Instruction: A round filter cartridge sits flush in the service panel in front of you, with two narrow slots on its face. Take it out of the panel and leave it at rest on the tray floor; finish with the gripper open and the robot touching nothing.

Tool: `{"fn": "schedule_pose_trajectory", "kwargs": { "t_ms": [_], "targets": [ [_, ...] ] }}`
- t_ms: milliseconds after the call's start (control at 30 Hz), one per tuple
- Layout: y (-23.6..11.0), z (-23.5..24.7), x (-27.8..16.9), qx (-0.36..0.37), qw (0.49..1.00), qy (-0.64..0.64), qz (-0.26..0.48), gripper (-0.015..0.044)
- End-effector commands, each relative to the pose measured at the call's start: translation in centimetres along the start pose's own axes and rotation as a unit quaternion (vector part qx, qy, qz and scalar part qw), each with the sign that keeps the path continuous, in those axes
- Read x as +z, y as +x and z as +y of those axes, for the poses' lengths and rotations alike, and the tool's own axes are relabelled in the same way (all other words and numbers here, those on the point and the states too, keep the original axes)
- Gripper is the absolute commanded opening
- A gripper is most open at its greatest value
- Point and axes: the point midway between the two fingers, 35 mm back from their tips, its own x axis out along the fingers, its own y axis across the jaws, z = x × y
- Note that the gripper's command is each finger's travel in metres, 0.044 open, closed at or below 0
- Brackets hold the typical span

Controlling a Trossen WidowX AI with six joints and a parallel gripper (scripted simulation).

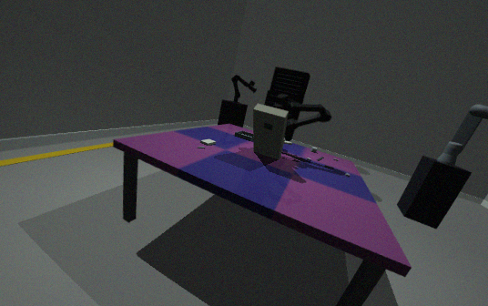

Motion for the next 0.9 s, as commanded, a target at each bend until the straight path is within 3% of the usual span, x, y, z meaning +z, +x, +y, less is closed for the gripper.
{"fn": "schedule_pose_trajectory", "kwargs": {
  "t_ms": [0, 367, 600, 733, 867],
  "targets": [
    [0.0, 0.1, 0.0, 0.000, 1.000, -0.001, 0.000, 0.0096],
    [0.0, -0.2, 0.0, 0.001, 1.000, 0.000, -0.001, 0.0096],
    [-0.7, 6.6, -0.8, 0.002, 1.000, -0.001, -0.001, 0.0096],
    [-0.8, 7.2, -0.9, 0.002, 1.000, -0.001, -0.001, 0.0096],
    [-2.1, 9.1, -1.0, 0.000, 1.000, -0.002, -0.003, 0.0201]
  ]
}}
